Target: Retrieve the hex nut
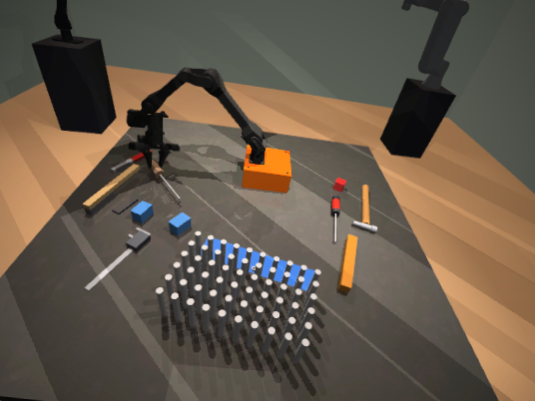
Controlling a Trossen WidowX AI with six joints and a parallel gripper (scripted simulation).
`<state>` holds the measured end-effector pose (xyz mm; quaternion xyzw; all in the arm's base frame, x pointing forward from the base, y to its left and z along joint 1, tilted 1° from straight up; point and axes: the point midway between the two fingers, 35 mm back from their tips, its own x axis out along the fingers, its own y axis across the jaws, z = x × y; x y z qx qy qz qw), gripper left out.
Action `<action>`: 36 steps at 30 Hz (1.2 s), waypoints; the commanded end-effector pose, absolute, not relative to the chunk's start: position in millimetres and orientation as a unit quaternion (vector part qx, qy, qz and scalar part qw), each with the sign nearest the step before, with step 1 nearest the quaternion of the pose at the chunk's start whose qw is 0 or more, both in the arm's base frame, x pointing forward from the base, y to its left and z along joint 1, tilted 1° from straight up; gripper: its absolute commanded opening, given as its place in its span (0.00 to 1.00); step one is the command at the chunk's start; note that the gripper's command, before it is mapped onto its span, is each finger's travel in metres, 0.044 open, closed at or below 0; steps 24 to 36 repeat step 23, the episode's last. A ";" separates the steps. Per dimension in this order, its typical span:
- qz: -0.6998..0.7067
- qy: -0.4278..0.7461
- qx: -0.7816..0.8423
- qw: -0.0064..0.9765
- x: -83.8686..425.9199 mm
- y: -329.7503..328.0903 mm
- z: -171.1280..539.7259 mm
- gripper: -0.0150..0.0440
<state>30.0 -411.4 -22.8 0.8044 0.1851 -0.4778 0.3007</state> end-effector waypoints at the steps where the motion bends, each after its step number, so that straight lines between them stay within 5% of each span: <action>1: -0.474 0.186 0.809 0.295 31.4 -408.6 -30.9 0.25; 6: -0.474 0.186 0.809 0.295 31.4 -408.4 -31.5 0.25; 23: -0.477 0.186 0.805 0.299 30.2 -409.9 -27.6 1.00; 36: -0.477 0.186 0.805 0.299 30.2 -409.9 -27.6 1.00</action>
